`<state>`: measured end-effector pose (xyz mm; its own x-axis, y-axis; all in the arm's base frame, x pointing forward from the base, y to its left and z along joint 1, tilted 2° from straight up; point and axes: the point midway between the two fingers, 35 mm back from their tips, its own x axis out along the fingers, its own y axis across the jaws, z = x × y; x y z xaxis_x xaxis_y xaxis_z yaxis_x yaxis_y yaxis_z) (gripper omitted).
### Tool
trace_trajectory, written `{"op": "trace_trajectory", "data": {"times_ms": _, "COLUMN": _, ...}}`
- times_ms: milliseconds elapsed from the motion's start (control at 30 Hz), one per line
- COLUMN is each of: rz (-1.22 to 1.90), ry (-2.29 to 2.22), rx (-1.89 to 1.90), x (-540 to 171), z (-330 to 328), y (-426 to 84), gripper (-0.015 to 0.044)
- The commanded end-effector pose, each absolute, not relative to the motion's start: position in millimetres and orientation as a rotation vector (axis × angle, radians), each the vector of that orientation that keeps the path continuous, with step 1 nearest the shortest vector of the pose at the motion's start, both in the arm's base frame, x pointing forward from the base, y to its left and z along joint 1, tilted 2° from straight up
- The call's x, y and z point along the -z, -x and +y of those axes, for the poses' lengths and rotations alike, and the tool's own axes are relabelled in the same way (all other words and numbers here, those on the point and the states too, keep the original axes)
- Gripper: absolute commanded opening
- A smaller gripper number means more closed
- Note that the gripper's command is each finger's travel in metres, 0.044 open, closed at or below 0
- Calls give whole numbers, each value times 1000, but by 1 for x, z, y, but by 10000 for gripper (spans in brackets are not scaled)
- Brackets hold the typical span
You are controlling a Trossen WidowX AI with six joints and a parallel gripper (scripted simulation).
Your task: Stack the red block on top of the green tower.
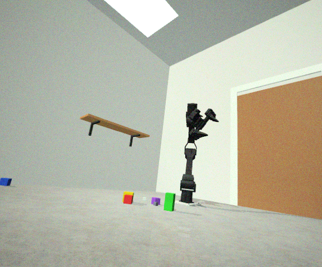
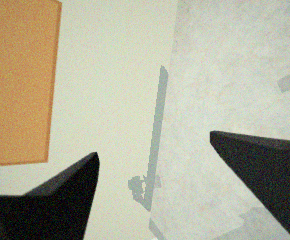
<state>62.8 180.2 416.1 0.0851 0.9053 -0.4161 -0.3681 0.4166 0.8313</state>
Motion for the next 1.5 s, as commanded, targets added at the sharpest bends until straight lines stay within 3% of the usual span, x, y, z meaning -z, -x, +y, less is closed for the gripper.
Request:
{"op": "trace_trajectory", "data": {"times_ms": 0, "rz": 1041, "ry": -507, "rx": -957, "x": -402, "z": 188, "y": -105, "gripper": 440}}
{"op": "trace_trajectory", "data": {"times_ms": 367, "rz": 983, "ry": -157, "rx": -747, "x": -346, "z": 178, "y": -218, "gripper": 440}}
{"op": "trace_trajectory", "data": {"times_ms": 733, "rz": 1079, "ry": 174, "rx": -577, "x": -272, "z": 121, "y": -313, "gripper": 440}}
{"op": "trace_trajectory", "data": {"times_ms": 1133, "rz": 1261, "ry": 551, "rx": -612, "x": -192, "z": 46, "y": -369, "gripper": 440}}
{"op": "trace_trajectory", "data": {"times_ms": 1467, "rz": 1378, "ry": 744, "rx": -723, "x": -145, "z": -1, "y": -384, "gripper": 440}}
